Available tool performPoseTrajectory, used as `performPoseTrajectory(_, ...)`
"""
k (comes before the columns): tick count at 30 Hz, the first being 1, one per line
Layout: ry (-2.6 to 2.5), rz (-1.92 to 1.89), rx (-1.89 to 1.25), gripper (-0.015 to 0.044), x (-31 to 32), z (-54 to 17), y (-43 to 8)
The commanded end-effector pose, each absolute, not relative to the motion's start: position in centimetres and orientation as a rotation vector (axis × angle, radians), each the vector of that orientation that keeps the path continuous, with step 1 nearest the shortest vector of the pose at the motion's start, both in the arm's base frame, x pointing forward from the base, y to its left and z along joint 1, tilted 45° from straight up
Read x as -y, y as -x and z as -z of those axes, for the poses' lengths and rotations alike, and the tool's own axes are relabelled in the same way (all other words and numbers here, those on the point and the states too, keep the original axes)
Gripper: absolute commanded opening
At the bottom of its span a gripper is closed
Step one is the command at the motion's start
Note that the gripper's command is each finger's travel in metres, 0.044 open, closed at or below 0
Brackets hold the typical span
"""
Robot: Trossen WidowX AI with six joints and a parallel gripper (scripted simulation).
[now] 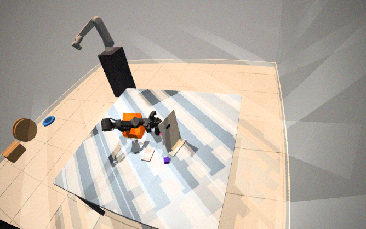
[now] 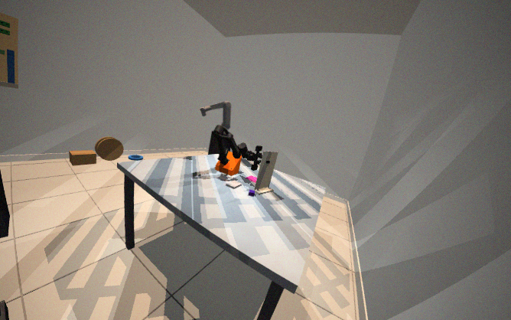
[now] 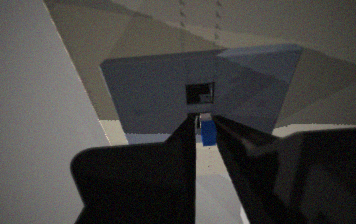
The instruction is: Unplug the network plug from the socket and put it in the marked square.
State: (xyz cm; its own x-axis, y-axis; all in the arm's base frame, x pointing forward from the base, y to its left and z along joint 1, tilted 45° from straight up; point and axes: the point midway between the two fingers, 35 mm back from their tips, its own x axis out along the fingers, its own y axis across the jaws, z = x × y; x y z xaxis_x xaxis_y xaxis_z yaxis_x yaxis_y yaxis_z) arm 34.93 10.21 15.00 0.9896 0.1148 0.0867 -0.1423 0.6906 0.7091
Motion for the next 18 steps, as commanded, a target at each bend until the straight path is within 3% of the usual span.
performPoseTrajectory(1,-0.799,-0.143,0.028,0.0037,-10.27,-14.76,-35.00)
performPoseTrajectory(7,-0.799,-0.143,0.028,0.0000,-10.27,-14.76,-35.00)
performPoseTrajectory(18,-0.798,-0.143,0.028,0.0000,-10.22,-14.70,-34.56)
